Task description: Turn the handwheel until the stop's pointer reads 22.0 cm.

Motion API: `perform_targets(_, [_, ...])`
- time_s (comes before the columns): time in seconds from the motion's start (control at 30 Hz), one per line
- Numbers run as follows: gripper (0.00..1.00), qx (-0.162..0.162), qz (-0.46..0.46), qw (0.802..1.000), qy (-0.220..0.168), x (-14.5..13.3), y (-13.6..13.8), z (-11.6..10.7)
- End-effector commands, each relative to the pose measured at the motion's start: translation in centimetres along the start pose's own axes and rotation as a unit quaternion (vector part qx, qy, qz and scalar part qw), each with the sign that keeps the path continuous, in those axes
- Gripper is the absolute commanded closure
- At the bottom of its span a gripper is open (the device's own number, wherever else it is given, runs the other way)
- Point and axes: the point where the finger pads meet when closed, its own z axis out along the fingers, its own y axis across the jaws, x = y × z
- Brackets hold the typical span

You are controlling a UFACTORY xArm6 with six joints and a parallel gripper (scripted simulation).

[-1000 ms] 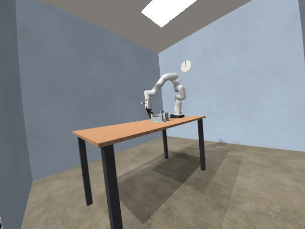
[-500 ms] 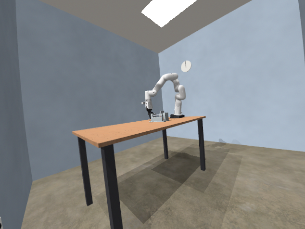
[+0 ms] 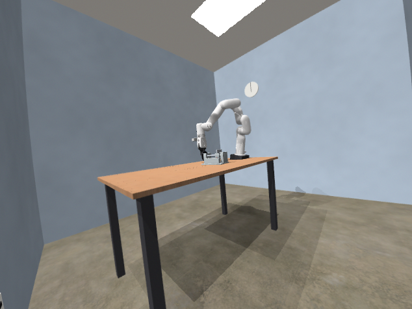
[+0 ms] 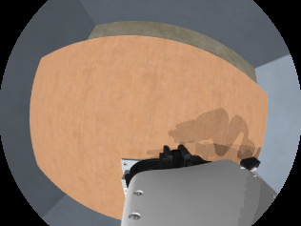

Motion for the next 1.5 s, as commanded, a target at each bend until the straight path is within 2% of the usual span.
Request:
perform_targets(0.0, [0.94,0.0,0.0,1.0,0.0,0.1,0.4,0.3])
perform_targets(0.73, [0.94,0.0,0.0,1.0,0.0,0.1,1.1,2.5])
perform_targets(1.47, [0.94,0.0,0.0,1.0,0.0,0.1,0.1,5.0])
